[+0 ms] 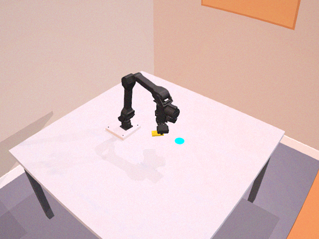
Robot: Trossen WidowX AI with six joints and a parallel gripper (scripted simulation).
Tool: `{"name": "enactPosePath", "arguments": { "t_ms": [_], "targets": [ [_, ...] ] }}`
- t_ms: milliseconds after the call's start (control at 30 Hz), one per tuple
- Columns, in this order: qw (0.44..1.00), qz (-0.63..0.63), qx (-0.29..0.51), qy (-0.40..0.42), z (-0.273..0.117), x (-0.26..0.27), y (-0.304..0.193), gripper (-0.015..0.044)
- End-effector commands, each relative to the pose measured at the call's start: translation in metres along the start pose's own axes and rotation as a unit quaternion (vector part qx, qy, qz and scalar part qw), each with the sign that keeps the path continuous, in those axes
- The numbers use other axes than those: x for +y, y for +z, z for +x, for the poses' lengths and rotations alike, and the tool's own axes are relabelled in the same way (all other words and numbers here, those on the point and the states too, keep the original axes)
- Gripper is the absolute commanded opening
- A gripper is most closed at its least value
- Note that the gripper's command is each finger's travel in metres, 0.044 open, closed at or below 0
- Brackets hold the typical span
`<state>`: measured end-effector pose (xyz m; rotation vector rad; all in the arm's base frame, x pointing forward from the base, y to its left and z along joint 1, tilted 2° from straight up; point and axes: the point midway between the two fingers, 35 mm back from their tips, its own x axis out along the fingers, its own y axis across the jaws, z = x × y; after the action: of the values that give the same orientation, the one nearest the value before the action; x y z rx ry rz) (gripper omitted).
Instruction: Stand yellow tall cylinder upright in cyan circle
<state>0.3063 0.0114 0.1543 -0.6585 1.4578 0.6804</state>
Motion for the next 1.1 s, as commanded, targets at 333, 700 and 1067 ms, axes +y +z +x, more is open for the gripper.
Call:
{"name": "enactPosePath", "arguments": {
  "t_ms": [333,700,1067],
  "targets": [
    [0.998,-0.062,-0.002,0.002,-0.003,0.016,0.038,0.0105],
    [0.994,-0.108,-0.004,0.002,-0.004,0.032,0.065,0.0105],
    [0.988,-0.153,-0.006,0.002,-0.005,0.051,0.092,0.0105]
  ]
}}
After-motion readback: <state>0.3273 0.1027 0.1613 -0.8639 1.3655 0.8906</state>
